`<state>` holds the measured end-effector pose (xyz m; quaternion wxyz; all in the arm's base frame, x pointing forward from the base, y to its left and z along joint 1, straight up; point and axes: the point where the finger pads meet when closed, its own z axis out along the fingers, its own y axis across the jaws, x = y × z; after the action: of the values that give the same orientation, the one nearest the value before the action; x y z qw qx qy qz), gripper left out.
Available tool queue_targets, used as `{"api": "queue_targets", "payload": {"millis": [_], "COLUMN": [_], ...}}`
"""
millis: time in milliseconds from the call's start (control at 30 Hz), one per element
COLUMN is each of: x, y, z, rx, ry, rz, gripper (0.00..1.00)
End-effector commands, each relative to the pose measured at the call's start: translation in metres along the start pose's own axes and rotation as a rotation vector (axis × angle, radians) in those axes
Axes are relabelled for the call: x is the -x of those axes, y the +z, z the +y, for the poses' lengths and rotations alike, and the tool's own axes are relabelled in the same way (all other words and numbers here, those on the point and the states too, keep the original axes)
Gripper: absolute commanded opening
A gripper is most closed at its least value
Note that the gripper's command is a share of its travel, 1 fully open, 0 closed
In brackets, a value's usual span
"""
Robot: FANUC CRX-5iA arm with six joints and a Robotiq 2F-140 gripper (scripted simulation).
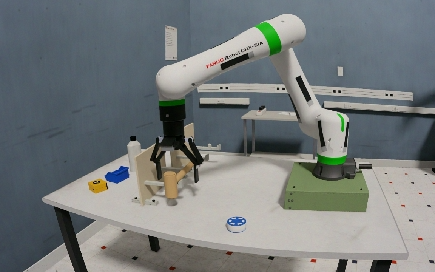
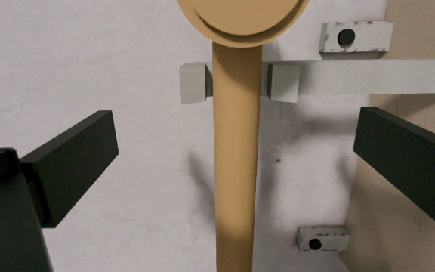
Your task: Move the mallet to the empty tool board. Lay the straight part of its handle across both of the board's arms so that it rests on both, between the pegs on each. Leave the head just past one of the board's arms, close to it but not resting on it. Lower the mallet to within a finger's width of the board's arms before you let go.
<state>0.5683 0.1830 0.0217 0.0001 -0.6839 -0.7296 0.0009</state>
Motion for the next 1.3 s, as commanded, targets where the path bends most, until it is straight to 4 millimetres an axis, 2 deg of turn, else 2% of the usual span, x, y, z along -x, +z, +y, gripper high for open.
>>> {"api": "queue_targets", "payload": {"millis": [0, 167, 200, 267, 400, 467, 1267], "x": [0.0, 0.0, 0.0, 0.001, 0.0, 0.0, 0.0], "y": [-0.001, -0.002, -0.009, -0.042, -0.089, -0.1, -0.101], "z": [0.001, 0.001, 0.001, -0.001, 0.0, 0.0, 0.0], "rx": [0.002, 0.002, 0.002, 0.002, 0.002, 0.002, 0.002], "ry": [0.0, 0.0, 0.0, 0.0, 0.0, 0.0, 0.0], "rz": [0.0, 0.0, 0.0, 0.0, 0.0, 0.0, 0.0], "gripper": [1.0, 1.0, 1.0, 1.0, 1.0, 1.0, 1.0]}}
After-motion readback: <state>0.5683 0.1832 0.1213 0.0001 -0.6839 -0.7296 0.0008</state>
